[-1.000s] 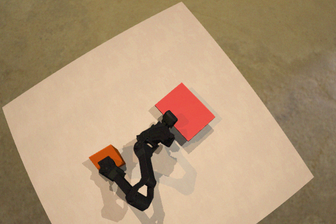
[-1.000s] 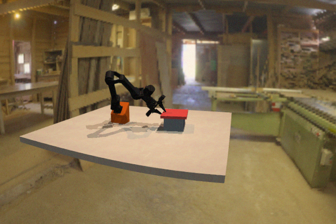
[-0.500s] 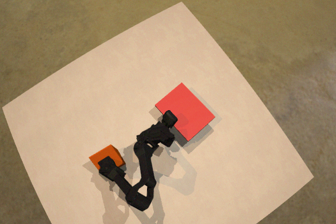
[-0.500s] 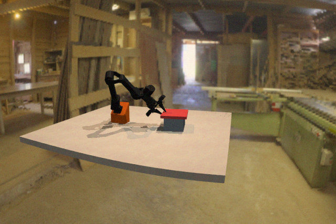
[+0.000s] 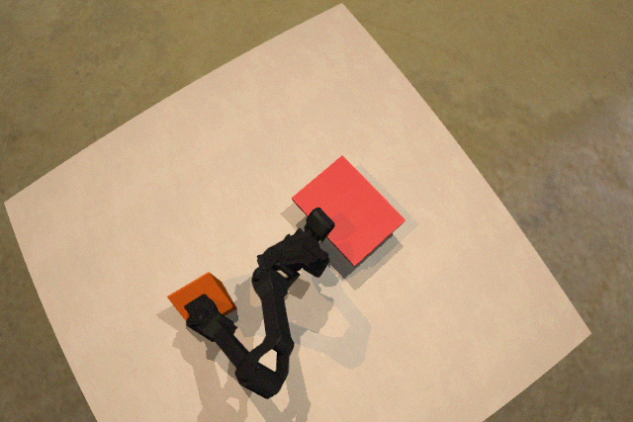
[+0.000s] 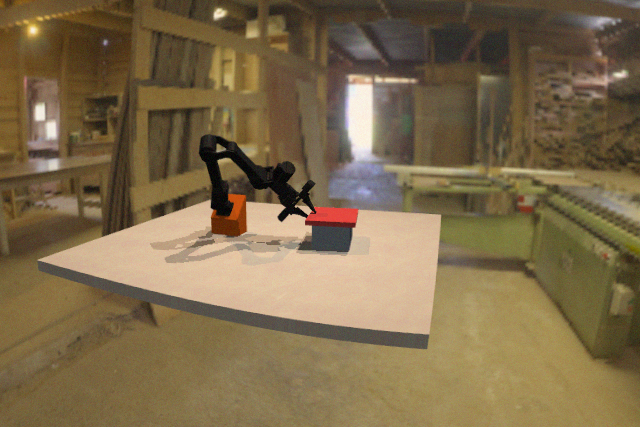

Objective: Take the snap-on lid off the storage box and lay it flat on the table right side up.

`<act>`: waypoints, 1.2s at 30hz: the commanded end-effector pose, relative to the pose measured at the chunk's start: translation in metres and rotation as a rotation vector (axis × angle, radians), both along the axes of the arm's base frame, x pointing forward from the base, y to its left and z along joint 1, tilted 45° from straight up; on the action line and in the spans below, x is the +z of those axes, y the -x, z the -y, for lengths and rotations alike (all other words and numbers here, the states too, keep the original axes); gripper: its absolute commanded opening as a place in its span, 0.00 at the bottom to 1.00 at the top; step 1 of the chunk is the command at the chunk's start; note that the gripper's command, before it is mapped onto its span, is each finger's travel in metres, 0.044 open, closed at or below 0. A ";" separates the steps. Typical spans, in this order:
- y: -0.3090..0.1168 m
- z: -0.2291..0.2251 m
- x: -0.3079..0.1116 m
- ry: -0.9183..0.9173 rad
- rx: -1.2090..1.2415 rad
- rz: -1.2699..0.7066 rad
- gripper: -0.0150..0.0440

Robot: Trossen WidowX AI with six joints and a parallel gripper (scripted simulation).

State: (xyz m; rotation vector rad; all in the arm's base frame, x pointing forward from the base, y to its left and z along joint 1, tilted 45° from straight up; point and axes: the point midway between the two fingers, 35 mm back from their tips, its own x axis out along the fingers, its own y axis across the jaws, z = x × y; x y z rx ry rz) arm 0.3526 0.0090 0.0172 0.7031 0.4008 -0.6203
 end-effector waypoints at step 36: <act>0.001 -0.007 0.007 -0.003 -0.001 0.005 0.25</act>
